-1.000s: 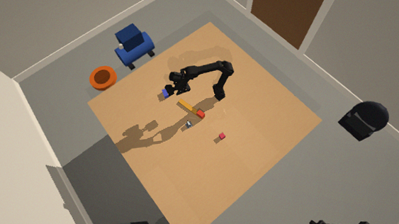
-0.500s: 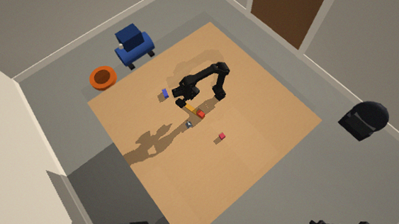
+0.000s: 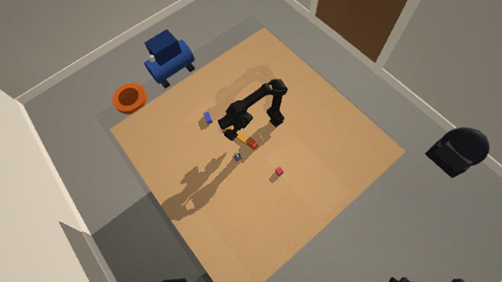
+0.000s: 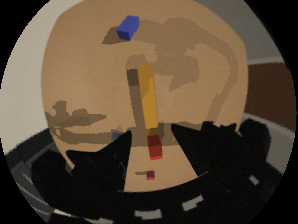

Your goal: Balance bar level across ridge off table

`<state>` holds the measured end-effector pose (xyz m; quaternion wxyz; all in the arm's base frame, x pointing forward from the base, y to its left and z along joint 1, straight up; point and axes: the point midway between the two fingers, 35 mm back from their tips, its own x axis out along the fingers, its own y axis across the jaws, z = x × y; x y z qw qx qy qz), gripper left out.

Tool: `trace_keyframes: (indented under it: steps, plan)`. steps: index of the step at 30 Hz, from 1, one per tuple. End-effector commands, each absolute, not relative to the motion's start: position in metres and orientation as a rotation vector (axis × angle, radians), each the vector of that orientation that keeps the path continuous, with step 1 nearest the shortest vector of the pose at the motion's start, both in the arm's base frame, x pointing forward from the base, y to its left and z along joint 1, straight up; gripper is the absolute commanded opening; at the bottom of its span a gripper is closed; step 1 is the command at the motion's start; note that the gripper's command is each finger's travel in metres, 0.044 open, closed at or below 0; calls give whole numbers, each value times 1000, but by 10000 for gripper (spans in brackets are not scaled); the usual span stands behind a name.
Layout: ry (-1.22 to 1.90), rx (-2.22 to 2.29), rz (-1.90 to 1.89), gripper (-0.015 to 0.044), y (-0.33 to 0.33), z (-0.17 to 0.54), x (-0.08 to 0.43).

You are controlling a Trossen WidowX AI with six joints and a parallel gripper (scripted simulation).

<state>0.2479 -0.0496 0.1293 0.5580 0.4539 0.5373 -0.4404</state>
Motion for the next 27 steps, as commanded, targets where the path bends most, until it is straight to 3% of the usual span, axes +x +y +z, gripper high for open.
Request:
trace_keyframes:
  steps: [1, 27]
  plan:
    - [1279, 1062, -1044, 315, -50, 103, 247]
    - [1280, 1062, -1045, 315, -49, 47, 244]
